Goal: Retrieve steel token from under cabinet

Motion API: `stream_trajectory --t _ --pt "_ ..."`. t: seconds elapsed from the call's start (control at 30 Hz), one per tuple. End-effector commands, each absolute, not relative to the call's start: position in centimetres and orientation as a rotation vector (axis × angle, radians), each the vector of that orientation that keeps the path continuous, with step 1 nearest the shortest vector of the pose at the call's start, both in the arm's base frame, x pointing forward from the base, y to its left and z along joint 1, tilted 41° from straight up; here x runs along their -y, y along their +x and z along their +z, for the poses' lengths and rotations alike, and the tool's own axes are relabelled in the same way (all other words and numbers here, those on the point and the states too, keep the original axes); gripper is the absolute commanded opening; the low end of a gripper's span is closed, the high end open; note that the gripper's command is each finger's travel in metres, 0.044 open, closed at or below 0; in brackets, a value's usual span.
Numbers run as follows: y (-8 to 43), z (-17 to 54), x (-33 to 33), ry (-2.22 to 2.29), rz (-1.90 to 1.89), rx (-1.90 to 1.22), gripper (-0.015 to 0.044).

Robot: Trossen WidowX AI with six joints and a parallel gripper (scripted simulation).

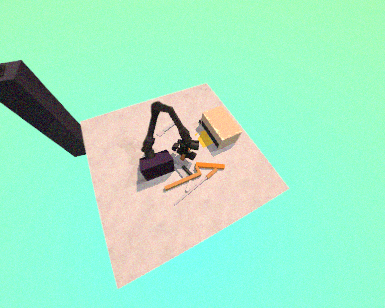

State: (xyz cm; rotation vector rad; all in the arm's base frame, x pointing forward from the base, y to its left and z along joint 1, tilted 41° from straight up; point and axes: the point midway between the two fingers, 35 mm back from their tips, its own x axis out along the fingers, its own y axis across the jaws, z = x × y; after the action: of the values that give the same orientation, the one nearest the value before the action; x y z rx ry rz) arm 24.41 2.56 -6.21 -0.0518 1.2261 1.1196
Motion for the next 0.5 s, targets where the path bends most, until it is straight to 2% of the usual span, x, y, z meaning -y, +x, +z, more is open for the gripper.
stream_trajectory --t 0.0,0.47 --pt "24.4 -6.6 -2.0 -0.049 1.115 -1.222 0.0000" --pt "24.2 -7.5 -0.9 -0.050 1.115 -1.222 0.0000"
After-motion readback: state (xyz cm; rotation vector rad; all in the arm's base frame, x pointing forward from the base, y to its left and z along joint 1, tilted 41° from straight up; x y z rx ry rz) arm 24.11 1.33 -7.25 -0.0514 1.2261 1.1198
